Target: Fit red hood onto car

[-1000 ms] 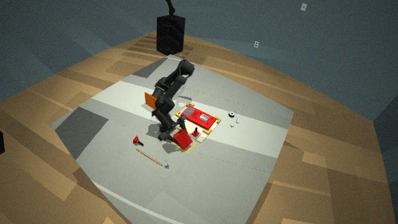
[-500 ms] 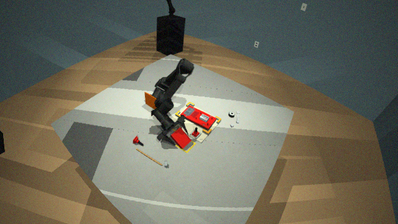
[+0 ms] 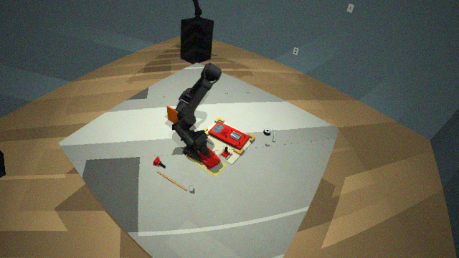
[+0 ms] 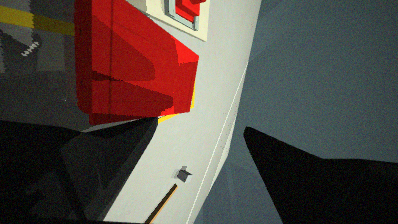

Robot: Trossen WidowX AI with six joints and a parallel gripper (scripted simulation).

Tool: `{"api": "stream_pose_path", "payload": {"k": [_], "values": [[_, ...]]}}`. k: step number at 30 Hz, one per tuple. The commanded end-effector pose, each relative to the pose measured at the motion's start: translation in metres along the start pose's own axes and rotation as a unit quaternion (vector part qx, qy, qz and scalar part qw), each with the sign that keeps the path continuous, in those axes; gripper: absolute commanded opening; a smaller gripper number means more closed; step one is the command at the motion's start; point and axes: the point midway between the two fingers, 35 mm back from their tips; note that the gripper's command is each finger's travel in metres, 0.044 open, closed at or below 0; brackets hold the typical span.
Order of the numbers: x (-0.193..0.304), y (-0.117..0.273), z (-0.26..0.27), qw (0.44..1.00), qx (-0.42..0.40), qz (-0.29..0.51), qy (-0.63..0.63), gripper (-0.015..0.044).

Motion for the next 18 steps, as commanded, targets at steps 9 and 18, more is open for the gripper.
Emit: {"api": "stream_pose_path", "payload": {"k": [9, 18], "values": [[0.005, 0.026, -0.011, 0.811, -0.002, 0.004, -0.585, 0.044], [0.006, 0.042, -0.015, 0.532, -0.001, 0.005, -0.846, 0.044]]}}
Point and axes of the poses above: the point midway between the two fingers, 35 mm back from their tips, its own y axis back along the fingers, its own z axis across the jaws, x = y × z
